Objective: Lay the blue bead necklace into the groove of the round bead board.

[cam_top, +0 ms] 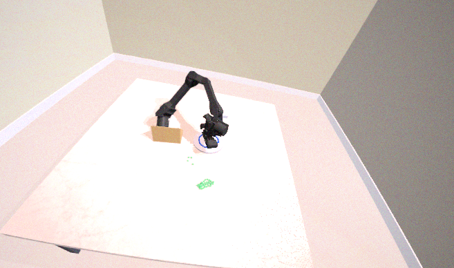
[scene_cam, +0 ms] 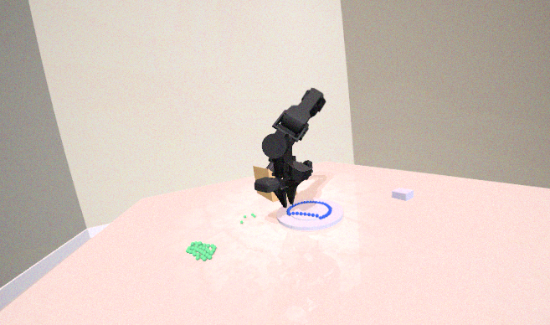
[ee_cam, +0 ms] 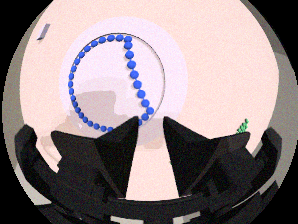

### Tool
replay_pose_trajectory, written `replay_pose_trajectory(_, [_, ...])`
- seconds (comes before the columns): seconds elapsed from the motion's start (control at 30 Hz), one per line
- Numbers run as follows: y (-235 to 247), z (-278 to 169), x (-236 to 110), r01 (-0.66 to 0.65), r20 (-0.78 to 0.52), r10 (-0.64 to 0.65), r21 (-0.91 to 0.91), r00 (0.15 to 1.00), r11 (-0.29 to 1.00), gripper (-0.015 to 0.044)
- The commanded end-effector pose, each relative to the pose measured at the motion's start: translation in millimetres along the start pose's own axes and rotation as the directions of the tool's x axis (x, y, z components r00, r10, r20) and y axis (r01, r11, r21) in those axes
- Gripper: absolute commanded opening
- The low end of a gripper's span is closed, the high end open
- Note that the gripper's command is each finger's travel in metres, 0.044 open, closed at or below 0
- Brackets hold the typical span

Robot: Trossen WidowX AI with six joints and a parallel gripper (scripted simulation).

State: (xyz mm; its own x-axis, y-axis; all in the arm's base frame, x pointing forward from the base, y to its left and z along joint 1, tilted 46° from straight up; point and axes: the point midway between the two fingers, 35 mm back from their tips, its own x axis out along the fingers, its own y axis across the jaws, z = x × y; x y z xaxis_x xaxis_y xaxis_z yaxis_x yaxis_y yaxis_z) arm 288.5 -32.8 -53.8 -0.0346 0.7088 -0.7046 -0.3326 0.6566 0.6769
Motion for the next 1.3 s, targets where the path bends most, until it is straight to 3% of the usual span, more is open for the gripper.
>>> replay_pose_trajectory(0.0, [-1.0,0.3,0.1,0.003,0.005,-0.003,0.001,1.000,1.000,0.0120])
replay_pose_trajectory(0.63, [0.6,-0.8,27.1,-0.004,0.004,0.004,0.007,1.000,1.000,0.0120])
replay_pose_trajectory(0.8, [0.1,-0.5,24.9,-0.001,0.000,0.001,0.002,1.000,1.000,0.0000])
replay_pose_trajectory(1.27, [0.1,-0.5,24.9,-0.001,0.000,0.001,0.002,1.000,1.000,0.0000])
